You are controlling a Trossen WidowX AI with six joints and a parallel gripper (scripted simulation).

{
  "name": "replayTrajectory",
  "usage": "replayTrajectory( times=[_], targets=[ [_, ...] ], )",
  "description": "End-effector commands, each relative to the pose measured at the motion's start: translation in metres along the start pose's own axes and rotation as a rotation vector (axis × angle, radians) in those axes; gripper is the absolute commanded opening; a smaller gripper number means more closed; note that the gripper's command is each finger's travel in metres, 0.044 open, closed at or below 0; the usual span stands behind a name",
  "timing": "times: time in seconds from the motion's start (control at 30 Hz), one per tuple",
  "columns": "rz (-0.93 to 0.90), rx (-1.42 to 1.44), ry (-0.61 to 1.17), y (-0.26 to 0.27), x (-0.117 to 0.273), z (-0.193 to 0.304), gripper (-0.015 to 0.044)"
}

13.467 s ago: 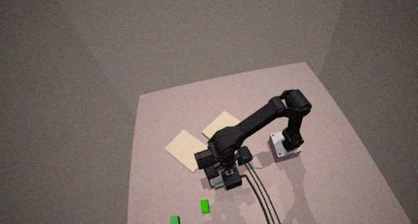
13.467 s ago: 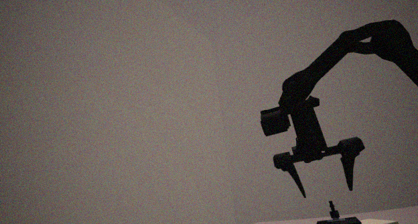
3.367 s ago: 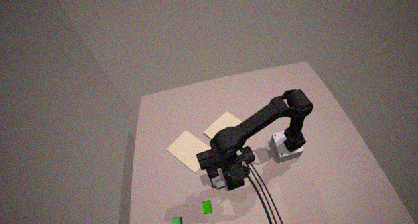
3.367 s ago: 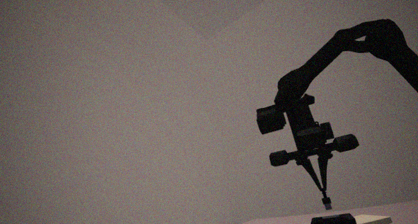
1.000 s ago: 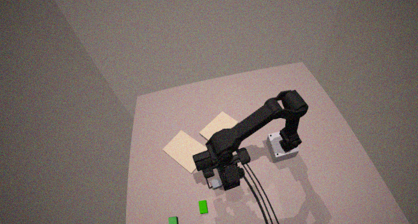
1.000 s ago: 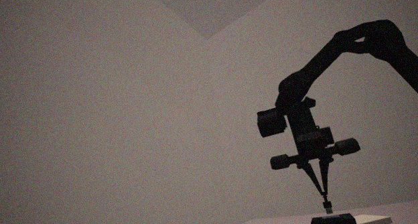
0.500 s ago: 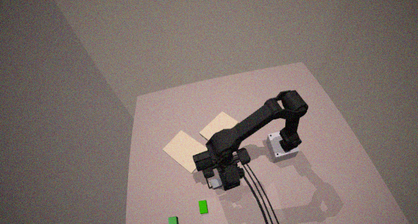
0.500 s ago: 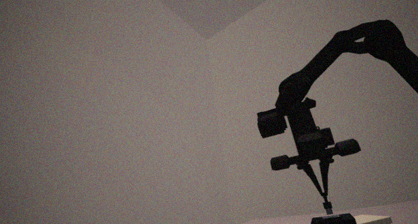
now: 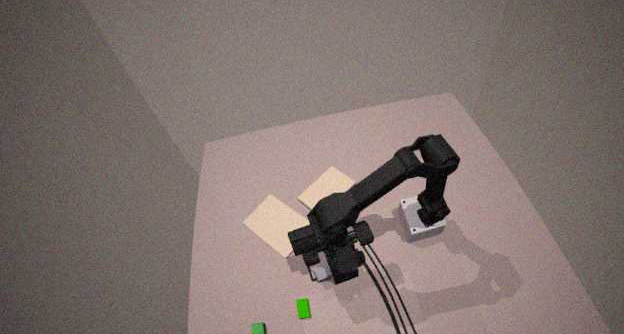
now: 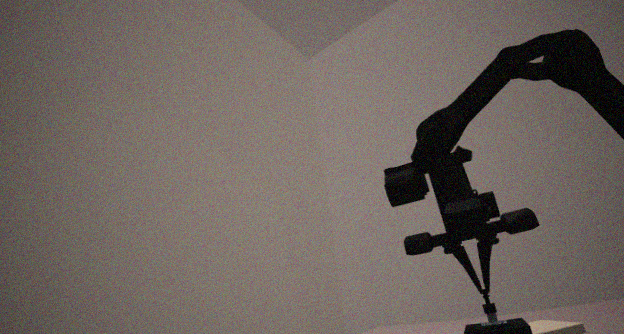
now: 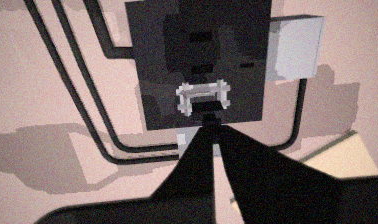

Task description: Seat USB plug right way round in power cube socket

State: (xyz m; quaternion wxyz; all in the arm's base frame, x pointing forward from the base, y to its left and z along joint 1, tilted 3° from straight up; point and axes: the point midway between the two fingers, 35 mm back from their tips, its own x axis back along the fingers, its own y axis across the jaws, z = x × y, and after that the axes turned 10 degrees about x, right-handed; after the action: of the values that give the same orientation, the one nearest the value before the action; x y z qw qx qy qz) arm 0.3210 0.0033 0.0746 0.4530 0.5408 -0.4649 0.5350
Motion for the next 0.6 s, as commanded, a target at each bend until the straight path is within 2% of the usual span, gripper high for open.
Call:
replayTrajectory(
  times=[0.0,0.57],
  targets=[
    [0.000,-0.006,0.003,0.0000,-0.0007,0.0003,0.0000],
    [0.000,-0.006,0.003,0.0000,-0.0027,0.0003,0.0000]
  ],
)
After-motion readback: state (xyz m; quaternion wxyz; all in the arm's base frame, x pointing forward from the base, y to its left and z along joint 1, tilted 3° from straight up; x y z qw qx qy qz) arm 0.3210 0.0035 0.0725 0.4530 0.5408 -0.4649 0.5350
